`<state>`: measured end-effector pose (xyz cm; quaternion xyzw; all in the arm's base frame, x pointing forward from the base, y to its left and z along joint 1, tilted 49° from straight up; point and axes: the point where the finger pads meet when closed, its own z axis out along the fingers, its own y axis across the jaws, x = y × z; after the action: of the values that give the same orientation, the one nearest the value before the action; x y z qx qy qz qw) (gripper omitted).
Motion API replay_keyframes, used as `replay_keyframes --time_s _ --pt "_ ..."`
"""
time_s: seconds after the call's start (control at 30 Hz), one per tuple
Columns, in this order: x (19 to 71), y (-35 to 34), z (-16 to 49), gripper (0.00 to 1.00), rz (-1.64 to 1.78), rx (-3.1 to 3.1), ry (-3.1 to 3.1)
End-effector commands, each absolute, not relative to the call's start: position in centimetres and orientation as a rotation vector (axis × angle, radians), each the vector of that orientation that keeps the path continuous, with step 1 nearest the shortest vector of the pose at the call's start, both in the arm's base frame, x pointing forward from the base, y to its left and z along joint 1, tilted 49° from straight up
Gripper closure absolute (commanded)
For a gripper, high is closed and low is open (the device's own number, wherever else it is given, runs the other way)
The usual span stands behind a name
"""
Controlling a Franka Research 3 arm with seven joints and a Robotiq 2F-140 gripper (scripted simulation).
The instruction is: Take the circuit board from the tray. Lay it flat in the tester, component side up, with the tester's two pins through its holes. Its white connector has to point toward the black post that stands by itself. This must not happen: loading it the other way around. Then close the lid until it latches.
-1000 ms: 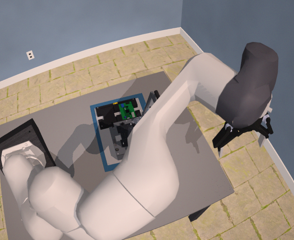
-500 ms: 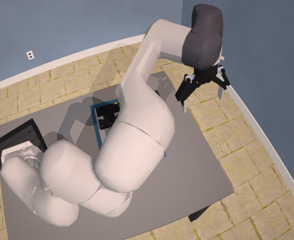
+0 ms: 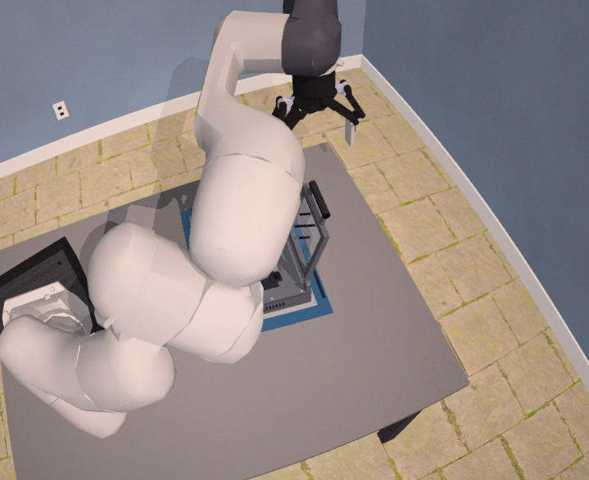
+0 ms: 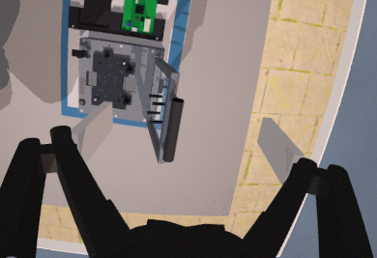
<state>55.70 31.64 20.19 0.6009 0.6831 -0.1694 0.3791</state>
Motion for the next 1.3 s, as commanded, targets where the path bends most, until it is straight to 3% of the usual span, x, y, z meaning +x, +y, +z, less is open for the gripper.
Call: replay_keyframes --time_s 0.0,0.4,1.27 --pt "53.8 33.4 16.9 0.00 -0.381 1.631 1.655" --pt "46.4 36.5 7.3 0.00 -0.452 1.620 1.673" --pt "46.3 36.6 7.2 0.00 -0.452 1.620 1.673"
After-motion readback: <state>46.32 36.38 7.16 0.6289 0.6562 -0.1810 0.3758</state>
